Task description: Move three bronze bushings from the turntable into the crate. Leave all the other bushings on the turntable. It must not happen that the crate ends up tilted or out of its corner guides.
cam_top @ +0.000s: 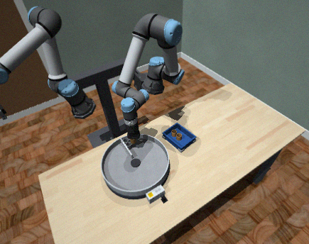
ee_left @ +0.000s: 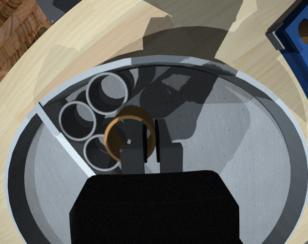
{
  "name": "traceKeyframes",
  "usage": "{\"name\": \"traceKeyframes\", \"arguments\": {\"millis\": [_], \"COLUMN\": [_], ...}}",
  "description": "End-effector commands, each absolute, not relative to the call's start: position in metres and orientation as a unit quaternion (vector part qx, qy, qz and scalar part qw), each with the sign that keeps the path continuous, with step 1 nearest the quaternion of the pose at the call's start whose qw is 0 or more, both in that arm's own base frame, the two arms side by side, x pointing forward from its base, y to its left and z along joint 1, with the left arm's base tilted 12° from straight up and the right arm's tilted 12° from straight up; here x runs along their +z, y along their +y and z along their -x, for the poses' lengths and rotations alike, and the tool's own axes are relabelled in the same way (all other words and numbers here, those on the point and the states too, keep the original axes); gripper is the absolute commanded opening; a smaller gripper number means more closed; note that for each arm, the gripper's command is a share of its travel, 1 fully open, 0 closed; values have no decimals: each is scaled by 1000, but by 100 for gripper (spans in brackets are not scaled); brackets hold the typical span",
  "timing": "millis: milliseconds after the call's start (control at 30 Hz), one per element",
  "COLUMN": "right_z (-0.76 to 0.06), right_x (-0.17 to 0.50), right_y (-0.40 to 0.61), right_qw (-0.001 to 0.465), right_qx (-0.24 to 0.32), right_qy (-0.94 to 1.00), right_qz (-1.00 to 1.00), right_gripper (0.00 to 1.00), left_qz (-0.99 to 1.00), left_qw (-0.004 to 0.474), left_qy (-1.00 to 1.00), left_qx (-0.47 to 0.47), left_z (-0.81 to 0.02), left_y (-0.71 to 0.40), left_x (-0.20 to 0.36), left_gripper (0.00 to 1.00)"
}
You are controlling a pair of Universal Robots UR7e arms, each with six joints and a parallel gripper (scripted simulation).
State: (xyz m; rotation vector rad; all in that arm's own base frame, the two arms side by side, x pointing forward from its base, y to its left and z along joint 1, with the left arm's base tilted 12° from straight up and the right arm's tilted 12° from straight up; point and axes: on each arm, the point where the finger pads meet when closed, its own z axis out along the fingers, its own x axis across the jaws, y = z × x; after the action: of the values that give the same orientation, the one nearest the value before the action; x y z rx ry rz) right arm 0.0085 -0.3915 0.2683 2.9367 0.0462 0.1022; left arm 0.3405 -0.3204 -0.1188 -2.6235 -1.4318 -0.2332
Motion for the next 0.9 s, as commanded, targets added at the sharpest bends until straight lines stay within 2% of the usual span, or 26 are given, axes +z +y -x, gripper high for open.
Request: {"name": "traceKeyframes", "arguments": {"millis": [0, 867], "right_z": [-8, -8], "right_x": [268, 268], "right_y": [-391, -391], "right_qw": [101, 101], "right_qx": [35, 35], "right_qy": [15, 15], "right_qz": [-994, -994], "right_gripper": [100, 100], "left_qz": [873, 873], "left_qw": [71, 72], "left_qy": [-476, -476], "left_qx": [-77, -77], "left_z": [-339, -338], "left_y": [-329, -329], "left_x": [-88, -81], "left_gripper": [0, 0]}}
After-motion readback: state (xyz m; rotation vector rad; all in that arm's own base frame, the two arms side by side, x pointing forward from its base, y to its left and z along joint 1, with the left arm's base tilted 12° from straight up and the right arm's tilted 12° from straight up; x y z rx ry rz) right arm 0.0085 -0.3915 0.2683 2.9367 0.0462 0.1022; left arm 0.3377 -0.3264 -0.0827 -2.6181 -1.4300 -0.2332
